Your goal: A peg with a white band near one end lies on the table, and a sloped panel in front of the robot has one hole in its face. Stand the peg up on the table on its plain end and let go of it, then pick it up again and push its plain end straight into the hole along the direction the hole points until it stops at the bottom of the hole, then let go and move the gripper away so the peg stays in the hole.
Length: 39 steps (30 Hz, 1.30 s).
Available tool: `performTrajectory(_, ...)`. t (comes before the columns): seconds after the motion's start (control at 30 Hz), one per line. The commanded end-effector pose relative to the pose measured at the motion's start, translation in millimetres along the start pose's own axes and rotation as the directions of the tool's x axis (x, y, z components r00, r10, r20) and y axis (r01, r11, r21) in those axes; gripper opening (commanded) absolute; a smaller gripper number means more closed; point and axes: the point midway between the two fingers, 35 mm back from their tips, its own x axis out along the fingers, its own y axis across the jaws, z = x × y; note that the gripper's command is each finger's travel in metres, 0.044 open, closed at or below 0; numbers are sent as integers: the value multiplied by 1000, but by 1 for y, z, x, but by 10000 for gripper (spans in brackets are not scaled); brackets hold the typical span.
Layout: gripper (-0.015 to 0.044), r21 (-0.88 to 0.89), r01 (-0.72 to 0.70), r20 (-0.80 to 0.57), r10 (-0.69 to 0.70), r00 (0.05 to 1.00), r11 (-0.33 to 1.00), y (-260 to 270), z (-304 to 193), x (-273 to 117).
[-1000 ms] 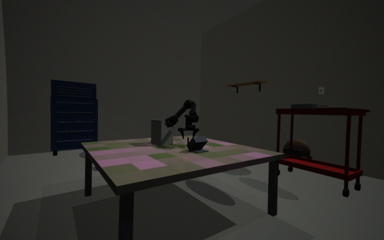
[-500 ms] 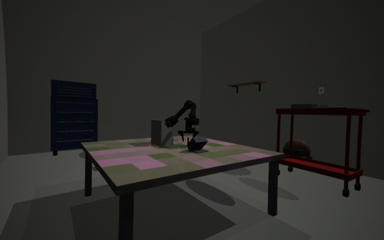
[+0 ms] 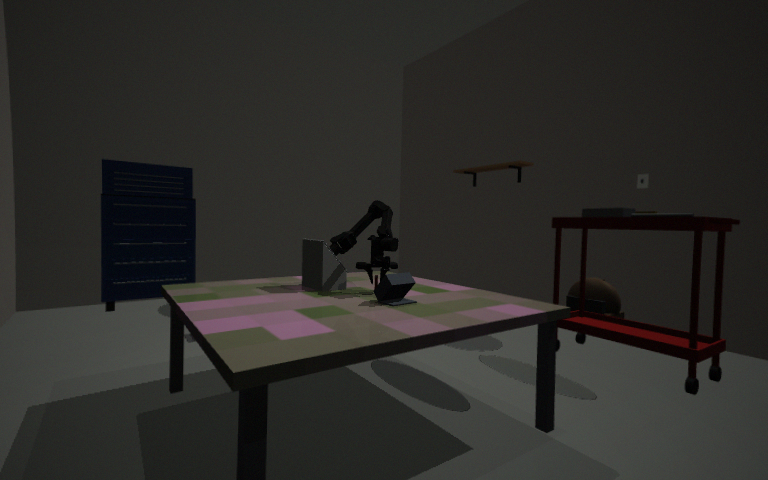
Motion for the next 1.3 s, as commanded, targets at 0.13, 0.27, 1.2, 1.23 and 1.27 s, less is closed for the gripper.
performTrajectory(0.13,33,-3,-1,0,1,1000,1000,0,0,0)
performTrajectory(0.27,6,-3,-1,0,1,1000,1000,0,0,0)
performTrajectory(1.2,0,2,4,3,-4,1000,1000,-6,4,-78)
performTrajectory(1.23,0,-1,3,6,-3,1000,1000,-7,5,-78)
performTrajectory(1.27,0,-4,2,10,-2,1000,1000,-7,5,-78)
